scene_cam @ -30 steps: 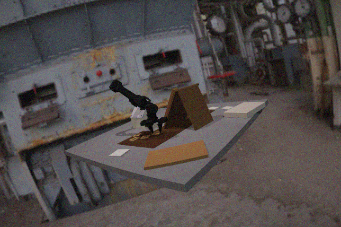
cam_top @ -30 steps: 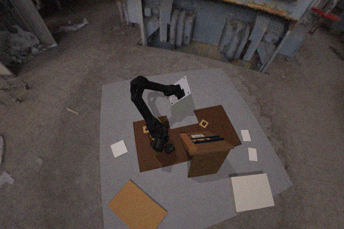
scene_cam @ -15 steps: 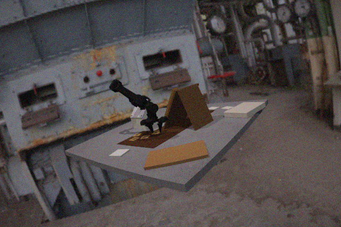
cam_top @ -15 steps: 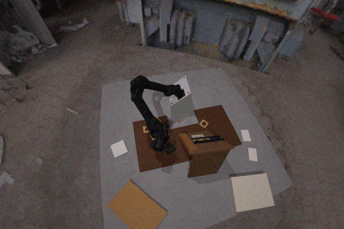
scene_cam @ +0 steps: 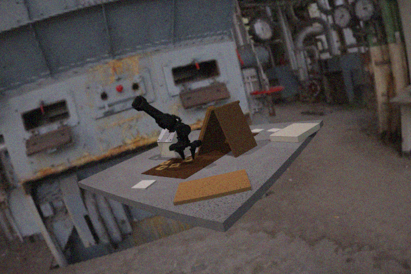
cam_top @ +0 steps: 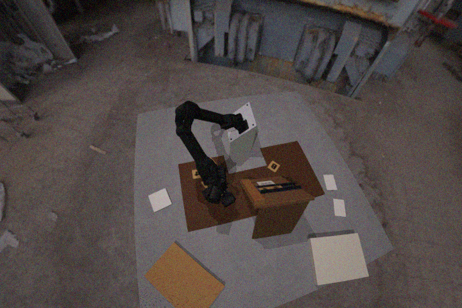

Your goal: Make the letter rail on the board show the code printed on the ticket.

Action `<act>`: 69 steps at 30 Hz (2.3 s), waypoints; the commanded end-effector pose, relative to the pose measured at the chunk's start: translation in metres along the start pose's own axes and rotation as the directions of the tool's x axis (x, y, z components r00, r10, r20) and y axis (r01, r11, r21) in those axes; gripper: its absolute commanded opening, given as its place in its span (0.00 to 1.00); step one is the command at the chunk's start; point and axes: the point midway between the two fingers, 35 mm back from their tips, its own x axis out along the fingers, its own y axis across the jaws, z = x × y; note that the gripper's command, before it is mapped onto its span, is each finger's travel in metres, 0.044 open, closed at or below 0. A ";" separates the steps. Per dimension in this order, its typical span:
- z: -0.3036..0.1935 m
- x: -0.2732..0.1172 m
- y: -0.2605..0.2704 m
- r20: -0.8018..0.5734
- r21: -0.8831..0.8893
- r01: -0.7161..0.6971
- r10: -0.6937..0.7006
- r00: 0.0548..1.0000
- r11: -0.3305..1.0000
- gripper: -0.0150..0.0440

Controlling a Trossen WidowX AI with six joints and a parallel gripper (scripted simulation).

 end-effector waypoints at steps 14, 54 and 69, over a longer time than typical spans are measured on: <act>0.001 -0.005 0.000 0.006 0.009 -0.002 0.002 1.000 1.000 0.25; 0.026 -0.066 0.060 0.149 -0.044 -0.200 0.205 0.967 0.979 0.25; 0.040 -0.179 0.130 0.301 -0.122 -0.482 0.495 0.815 0.867 0.25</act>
